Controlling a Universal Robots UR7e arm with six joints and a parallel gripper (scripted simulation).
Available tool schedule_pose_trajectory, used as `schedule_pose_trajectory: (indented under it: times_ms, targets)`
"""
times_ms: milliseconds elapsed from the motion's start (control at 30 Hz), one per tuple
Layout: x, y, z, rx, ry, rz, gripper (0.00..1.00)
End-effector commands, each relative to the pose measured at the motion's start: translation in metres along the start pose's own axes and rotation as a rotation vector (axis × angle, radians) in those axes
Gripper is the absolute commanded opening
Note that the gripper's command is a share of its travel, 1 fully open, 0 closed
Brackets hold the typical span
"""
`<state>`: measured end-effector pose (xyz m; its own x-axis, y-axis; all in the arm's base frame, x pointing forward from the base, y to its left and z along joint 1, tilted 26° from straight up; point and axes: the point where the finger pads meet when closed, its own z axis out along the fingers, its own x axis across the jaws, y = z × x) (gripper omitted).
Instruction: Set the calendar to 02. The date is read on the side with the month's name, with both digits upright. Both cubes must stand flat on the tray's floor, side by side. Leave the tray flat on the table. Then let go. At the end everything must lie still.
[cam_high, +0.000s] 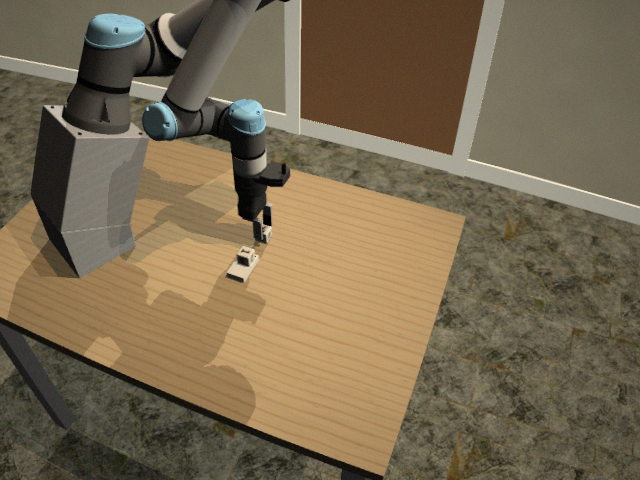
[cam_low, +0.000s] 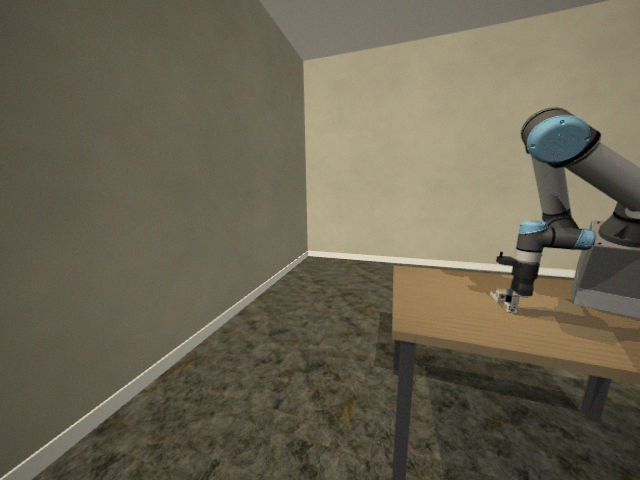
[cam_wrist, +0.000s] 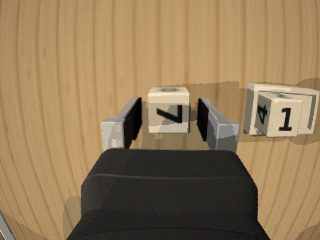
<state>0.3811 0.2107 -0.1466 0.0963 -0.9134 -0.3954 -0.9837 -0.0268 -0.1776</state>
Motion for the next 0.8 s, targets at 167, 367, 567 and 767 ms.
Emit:
schedule_pose_trajectory:
  times_ms: [167,367,567,767]
  targets:
    - [0.000,0.000,-0.020,0.002,0.000,0.000,0.90]
    - [0.000,0.000,-0.040,0.002,0.000,0.000,0.90]
    - [0.000,0.000,-0.057,0.002,0.000,0.000,0.90]
    - [0.000,0.000,-0.066,0.002,0.000,0.000,0.90]
